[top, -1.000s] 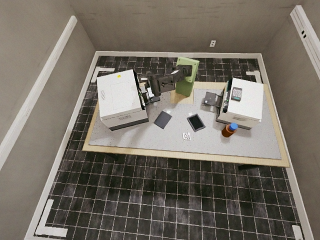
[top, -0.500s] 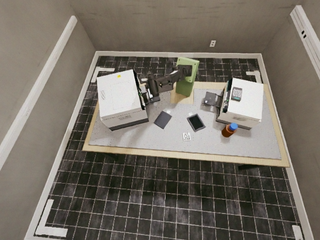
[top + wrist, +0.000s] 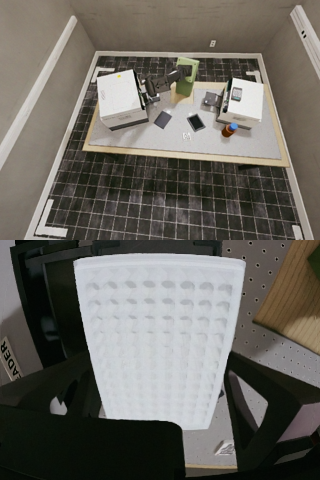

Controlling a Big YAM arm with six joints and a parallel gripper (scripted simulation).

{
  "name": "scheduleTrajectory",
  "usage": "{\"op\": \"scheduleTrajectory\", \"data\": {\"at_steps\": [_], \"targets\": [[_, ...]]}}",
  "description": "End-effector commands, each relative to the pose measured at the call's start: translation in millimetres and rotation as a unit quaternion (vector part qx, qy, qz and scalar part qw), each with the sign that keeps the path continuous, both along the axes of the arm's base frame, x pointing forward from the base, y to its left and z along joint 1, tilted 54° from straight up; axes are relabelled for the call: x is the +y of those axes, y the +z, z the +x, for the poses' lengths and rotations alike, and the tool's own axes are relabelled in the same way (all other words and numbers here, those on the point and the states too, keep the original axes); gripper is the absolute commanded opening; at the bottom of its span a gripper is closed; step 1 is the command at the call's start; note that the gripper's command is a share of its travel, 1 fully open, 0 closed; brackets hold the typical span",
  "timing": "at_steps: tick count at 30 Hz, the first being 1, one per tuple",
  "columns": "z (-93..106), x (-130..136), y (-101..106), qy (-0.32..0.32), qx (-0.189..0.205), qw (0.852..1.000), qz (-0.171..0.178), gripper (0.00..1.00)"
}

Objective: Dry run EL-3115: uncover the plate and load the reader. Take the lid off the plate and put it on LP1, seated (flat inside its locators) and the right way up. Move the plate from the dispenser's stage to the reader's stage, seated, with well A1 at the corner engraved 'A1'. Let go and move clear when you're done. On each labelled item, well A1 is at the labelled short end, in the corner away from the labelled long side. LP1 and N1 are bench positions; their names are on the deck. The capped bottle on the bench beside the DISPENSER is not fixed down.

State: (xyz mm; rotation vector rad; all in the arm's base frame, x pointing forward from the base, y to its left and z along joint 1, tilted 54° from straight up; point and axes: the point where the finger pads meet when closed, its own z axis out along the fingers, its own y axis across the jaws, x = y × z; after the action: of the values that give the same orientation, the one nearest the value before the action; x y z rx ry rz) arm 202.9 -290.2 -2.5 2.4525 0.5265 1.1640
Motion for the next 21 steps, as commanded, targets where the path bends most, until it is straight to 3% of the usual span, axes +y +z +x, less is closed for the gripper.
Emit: {"op": "scheduleTrajectory", "data": {"at_steps": [1, 10, 21], "targets": [[-0.5, 0.7, 1.5, -0.001, -0.002, 1.0, -0.002, 0.86], [-10.6, -4.4, 7.6, -0.01, 0.001, 1.0, -0.013, 0.86], [0.0, 2.7, -1.2, -0.002, 0.0, 1.0, 0.004, 0.86]]}}
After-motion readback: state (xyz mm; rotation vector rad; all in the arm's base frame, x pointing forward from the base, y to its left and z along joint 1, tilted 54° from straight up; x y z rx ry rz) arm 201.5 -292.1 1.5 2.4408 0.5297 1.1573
